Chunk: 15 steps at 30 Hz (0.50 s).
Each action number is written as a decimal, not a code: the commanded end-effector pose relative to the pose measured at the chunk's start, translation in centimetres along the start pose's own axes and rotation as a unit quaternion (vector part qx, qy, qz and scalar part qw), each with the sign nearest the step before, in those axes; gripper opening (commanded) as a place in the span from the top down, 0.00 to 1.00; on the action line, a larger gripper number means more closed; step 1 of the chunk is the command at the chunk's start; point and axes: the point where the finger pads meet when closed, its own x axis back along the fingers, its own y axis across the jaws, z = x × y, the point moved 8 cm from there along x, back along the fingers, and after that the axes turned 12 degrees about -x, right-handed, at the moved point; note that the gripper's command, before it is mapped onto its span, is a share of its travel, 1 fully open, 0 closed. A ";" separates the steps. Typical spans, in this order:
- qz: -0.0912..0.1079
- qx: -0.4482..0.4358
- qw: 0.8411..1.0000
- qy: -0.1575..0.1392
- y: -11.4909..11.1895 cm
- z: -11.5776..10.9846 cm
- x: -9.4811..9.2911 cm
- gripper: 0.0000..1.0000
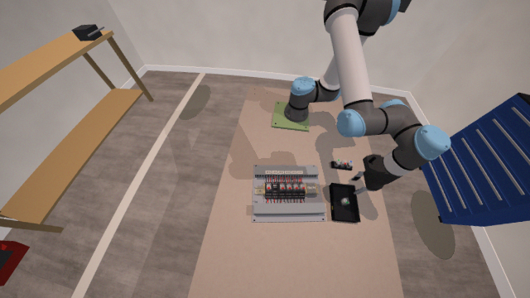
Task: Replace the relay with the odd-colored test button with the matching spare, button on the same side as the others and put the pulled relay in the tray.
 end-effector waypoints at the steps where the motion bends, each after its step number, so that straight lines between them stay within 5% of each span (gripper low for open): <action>1: 0.001 -0.005 1.000 0.000 0.3 0.0 0.1 0.00; 3: 0.001 -0.005 1.000 0.000 0.3 0.0 0.1 0.00; 8: 0.001 -0.005 1.000 0.000 6.0 0.3 1.0 0.00; 15: 0.001 -0.005 1.000 0.000 6.0 0.3 1.0 0.00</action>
